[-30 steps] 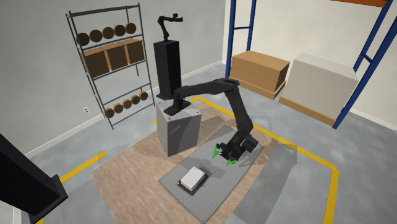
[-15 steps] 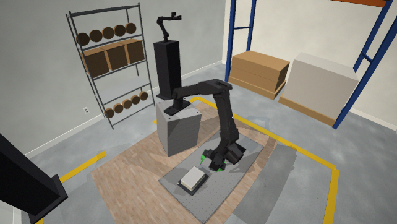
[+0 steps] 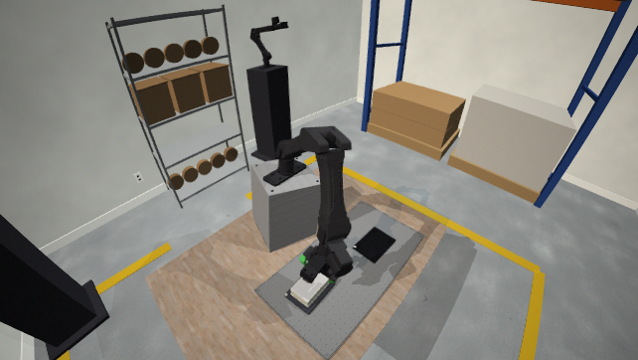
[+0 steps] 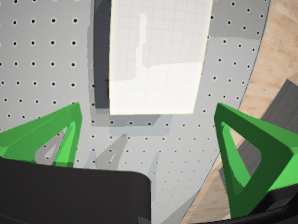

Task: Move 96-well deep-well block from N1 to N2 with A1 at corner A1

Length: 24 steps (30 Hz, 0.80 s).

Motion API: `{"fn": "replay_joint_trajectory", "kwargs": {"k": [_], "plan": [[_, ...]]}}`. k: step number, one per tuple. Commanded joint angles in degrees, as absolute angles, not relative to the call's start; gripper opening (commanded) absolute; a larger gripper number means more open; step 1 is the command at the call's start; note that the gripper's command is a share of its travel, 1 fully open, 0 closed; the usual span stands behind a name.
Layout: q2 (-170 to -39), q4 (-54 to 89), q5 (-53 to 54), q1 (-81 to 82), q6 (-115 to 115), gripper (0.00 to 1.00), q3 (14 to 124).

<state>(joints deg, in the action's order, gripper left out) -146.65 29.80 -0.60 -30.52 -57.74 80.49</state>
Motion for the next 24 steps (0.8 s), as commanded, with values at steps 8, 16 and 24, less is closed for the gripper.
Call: {"fn": "replay_joint_trajectory", "kwargs": {"k": [8, 16, 24], "plan": [[-144.89, 21.81, 7.87, -39.69, -53.93, 1.00, 75.45], [-144.93, 21.79, 7.86, -40.03, -53.59, 1.00, 75.43], [-144.93, 21.78, 7.86, -40.03, -53.58, 1.00, 75.41]]}}
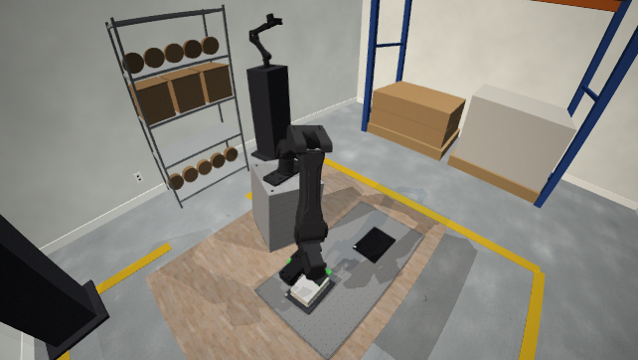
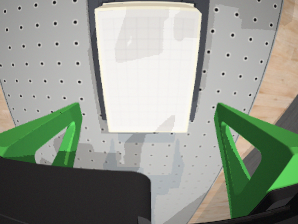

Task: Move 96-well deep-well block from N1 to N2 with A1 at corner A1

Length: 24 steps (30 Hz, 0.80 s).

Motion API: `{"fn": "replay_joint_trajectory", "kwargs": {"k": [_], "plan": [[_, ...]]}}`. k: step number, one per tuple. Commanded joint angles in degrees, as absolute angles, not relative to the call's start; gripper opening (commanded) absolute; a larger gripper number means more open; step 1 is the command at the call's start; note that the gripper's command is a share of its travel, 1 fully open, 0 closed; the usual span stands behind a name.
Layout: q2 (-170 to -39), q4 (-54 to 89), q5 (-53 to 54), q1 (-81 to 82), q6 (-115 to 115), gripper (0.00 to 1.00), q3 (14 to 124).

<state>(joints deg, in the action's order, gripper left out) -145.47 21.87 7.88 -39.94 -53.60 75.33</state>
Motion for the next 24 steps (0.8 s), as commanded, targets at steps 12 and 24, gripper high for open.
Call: {"fn": "replay_joint_trajectory", "kwargs": {"k": [12, 24], "plan": [[-146.98, 20.21, 7.87, -39.79, -53.83, 1.00, 75.92], [-150.58, 17.71, 7.88, -39.37, -54.25, 1.00, 77.08]]}}
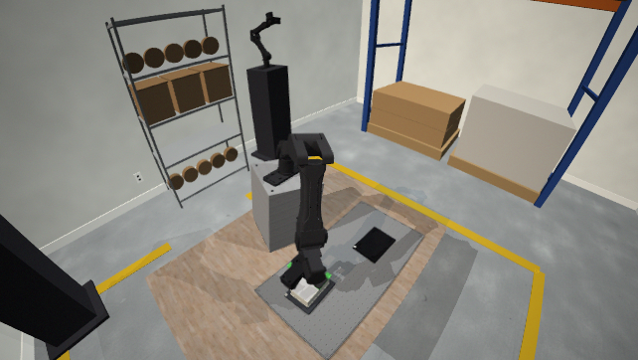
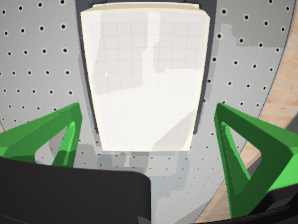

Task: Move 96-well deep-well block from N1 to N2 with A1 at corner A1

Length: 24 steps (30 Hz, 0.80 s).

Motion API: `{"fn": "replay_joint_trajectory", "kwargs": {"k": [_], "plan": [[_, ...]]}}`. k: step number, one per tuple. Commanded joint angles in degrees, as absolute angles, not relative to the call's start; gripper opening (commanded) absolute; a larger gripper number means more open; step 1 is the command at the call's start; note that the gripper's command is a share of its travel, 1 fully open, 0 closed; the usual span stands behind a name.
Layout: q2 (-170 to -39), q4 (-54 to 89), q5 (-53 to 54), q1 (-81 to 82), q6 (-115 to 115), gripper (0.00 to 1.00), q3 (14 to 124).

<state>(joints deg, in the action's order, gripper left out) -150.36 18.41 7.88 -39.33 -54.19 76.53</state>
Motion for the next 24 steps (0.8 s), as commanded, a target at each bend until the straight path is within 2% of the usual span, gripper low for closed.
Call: {"fn": "replay_joint_trajectory", "kwargs": {"k": [1, 24], "plan": [[-150.88, 17.51, 7.88, -39.34, -54.29, 1.00, 77.19], [-156.79, 14.10, 7.90, -38.67, -54.96, 1.00, 79.78]]}}
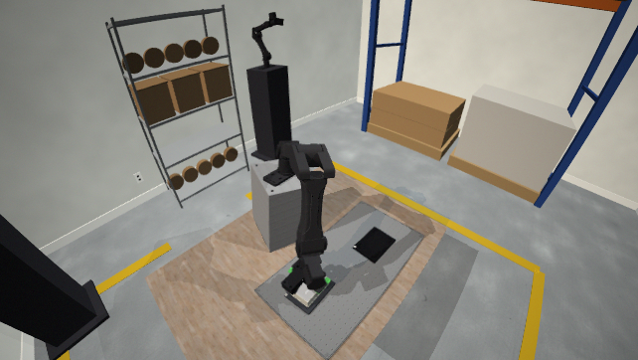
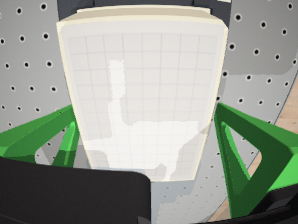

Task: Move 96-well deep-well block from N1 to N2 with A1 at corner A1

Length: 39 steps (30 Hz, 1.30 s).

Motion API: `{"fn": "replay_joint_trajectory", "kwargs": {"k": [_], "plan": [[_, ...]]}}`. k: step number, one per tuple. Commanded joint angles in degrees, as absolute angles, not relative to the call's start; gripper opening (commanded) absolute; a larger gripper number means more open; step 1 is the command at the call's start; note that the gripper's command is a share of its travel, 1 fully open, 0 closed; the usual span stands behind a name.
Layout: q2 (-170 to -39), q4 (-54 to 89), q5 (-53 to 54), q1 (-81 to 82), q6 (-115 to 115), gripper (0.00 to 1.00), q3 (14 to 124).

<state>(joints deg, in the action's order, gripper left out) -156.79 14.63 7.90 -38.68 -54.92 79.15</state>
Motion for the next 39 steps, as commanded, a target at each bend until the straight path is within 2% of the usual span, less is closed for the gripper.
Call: {"fn": "replay_joint_trajectory", "kwargs": {"k": [1, 29, 30, 39], "plan": [[-157.11, 13.94, 7.90, -38.63, -55.00, 1.00, 79.94], [-161.08, 12.10, 7.92, -38.19, -55.44, 1.00, 82.12], [-161.08, 12.10, 7.92, -38.19, -55.44, 0.00, 82.12], [-161.08, 12.10, 7.92, -38.19, -55.44, 0.00, 82.12]]}}
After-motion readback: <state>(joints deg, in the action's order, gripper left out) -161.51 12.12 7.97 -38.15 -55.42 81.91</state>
